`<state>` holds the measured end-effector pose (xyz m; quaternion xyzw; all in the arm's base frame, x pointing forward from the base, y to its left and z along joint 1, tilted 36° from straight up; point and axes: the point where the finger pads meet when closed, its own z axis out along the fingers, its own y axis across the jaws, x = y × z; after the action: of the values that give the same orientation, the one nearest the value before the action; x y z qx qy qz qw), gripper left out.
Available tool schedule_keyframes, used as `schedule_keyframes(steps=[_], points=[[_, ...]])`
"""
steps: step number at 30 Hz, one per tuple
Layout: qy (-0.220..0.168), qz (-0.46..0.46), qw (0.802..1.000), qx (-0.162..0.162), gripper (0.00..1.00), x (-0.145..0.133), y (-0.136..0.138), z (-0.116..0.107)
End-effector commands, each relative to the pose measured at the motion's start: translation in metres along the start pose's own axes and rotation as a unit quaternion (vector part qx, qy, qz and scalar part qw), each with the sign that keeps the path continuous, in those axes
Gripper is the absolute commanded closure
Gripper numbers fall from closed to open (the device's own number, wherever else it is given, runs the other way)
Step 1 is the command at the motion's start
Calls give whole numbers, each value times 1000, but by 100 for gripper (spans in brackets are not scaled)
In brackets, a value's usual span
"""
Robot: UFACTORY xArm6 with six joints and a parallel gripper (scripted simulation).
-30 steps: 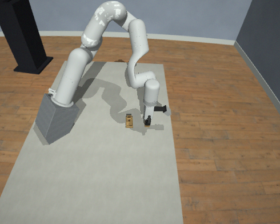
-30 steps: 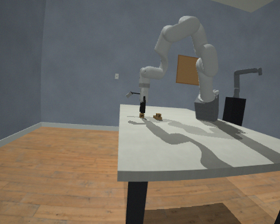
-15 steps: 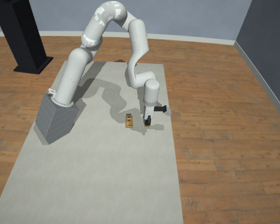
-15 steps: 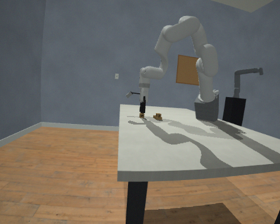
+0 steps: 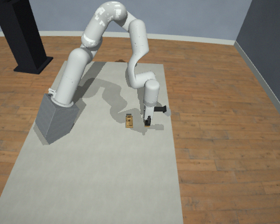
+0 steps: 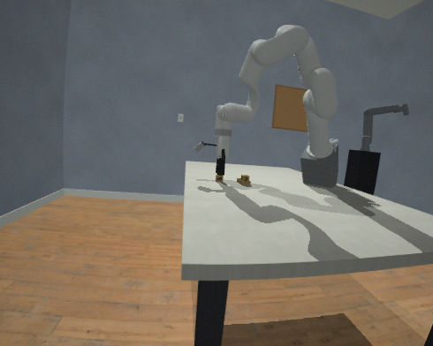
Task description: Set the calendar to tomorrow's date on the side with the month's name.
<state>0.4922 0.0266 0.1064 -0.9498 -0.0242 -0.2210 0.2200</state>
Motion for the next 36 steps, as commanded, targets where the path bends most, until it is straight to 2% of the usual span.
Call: schedule_keyframes(steps=[1, 14, 36], points=[[2, 0, 1000, 0, 53, 1, 0, 3], [2, 0, 1000, 0, 53, 1, 0, 27], [2, 0, 1000, 0, 53, 1, 0, 31]])
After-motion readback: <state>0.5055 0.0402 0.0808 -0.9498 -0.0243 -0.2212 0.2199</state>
